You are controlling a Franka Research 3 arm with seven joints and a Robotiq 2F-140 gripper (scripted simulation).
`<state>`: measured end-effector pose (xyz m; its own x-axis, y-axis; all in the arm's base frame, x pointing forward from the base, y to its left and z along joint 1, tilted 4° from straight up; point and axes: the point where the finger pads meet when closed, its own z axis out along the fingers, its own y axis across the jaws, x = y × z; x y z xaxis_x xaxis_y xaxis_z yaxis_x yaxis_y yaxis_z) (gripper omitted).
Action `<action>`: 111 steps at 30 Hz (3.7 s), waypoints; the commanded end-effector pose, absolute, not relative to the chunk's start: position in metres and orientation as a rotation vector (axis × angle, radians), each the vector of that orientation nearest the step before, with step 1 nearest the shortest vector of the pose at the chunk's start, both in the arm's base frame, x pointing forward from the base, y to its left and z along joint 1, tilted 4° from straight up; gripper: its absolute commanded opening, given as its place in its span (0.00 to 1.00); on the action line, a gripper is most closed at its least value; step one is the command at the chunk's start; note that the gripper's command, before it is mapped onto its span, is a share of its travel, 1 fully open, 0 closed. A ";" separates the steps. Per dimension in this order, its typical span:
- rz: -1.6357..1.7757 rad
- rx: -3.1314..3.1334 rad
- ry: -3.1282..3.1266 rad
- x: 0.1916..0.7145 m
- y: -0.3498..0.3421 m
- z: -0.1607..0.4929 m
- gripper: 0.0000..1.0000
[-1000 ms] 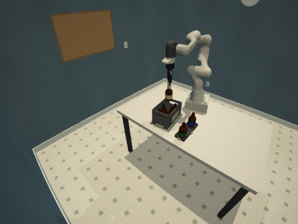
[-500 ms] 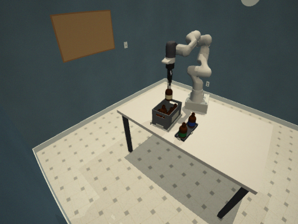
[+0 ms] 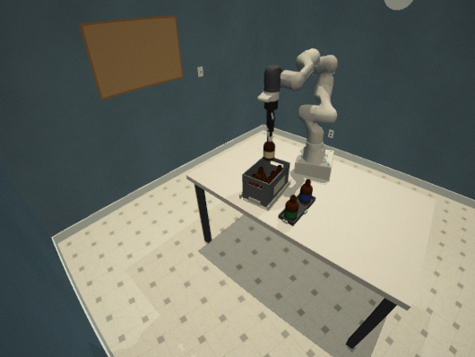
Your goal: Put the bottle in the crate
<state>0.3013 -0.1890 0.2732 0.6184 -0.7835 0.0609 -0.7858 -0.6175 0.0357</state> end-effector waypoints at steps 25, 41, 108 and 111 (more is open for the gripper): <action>0.070 2.772 -1.344 0.301 -0.197 0.275 0.00; 0.070 2.772 -1.344 0.301 -0.198 0.275 0.00; 0.070 2.772 -1.344 0.302 -0.199 0.248 0.00; 0.070 2.772 -1.344 0.302 -0.200 0.247 0.00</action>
<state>0.2987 -0.1969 0.2473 0.6214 -0.7815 0.0559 -0.7835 -0.6202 0.0387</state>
